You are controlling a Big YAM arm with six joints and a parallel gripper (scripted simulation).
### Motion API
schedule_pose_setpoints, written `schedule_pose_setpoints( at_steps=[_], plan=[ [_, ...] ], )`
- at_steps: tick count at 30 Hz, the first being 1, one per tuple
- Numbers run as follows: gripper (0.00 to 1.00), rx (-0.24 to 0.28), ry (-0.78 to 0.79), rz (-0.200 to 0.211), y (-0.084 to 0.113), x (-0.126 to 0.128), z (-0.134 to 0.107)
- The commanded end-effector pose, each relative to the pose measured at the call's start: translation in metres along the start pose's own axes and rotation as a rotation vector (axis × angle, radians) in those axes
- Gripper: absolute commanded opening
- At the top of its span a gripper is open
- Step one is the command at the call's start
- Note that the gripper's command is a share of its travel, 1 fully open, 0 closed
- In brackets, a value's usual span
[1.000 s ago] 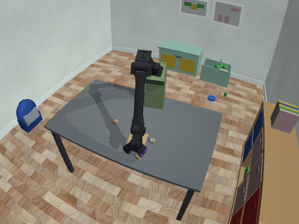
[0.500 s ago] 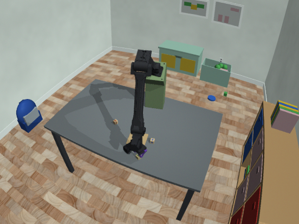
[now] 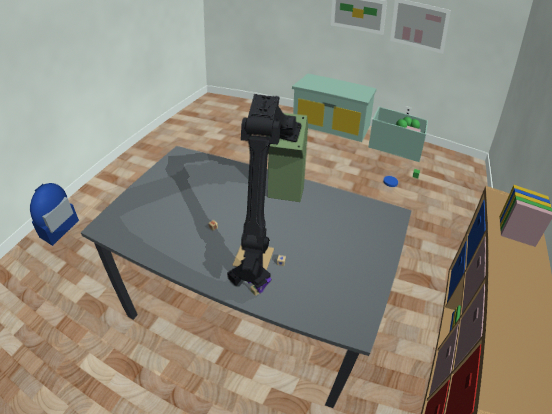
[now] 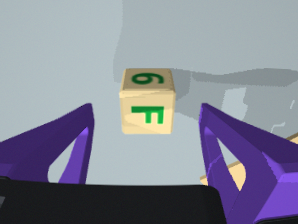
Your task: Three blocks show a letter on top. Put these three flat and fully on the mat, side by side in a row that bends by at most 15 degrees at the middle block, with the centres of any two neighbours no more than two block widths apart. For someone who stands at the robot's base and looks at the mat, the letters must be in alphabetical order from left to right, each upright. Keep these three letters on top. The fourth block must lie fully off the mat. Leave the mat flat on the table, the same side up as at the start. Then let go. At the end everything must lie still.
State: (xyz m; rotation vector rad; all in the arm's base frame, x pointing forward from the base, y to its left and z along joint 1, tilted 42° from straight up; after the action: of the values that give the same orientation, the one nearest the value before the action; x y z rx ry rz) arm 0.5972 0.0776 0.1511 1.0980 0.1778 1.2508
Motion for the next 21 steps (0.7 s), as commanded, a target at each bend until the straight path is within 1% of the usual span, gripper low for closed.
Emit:
schedule_pose_setpoints(
  at_steps=[1, 11, 13, 14, 17, 21],
  plan=[
    [0.64, -0.021, -0.004, 0.022, -0.008, 0.013, 0.007],
    [0.64, -0.019, -0.004, 0.020, -0.027, 0.012, 0.006],
    [0.64, -0.019, -0.004, 0.020, -0.027, 0.012, 0.006],
    [0.64, -0.029, -0.004, 0.028, -0.019, 0.017, 0.011],
    [0.64, -0.019, -0.003, 0.019, -0.029, 0.012, 0.006],
    [0.64, -0.012, -0.003, 0.014, -0.029, 0.010, 0.003]
  ],
)
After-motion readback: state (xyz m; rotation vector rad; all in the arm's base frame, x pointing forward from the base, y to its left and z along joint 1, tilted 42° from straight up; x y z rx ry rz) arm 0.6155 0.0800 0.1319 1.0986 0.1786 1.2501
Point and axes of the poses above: the point where the finger pads meet when closed, its own y axis back along the fingers, its own x axis across the jaws, z = x × y, the point moved 7 cm from there along y, back along the fingers, and after that the axes turned 4 degrees about -y, right-handed, at the moved point
